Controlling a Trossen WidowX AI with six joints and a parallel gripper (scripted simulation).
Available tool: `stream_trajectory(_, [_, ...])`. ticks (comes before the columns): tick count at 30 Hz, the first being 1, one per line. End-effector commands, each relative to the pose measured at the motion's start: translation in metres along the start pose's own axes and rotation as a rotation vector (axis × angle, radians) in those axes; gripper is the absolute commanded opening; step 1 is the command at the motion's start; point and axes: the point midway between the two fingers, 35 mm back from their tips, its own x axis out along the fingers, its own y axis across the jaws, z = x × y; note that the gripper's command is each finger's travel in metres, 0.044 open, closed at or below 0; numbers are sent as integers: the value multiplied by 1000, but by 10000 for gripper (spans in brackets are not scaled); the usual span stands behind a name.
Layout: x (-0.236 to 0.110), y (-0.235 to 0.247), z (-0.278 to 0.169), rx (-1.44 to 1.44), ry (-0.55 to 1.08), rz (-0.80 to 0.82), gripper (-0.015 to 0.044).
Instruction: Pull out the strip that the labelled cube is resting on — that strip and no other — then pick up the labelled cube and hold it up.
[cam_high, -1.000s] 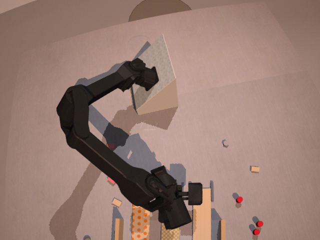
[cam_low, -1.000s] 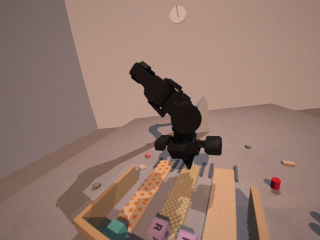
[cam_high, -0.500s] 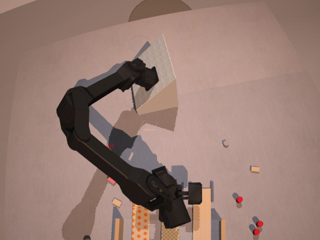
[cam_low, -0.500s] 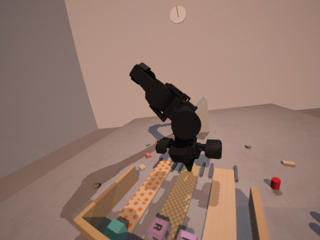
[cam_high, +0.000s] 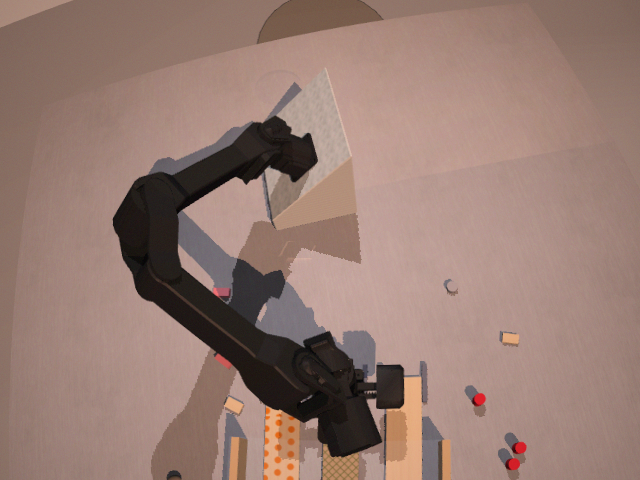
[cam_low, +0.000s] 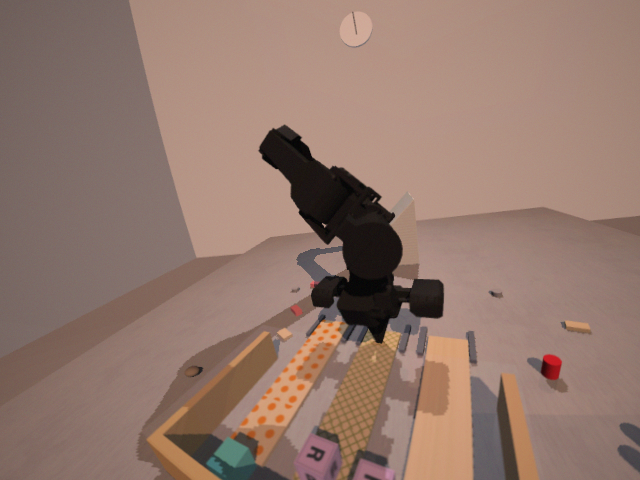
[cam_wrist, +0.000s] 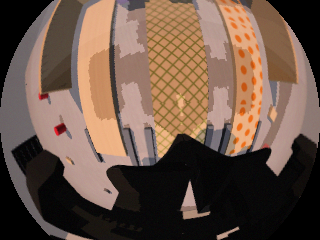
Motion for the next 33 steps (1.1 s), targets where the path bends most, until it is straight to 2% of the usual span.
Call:
stream_trajectory(1, [1, 0, 0, -6, -1, -4, 0])
stream_trajectory(33, [4, 0, -2, -6, -1, -4, 0])
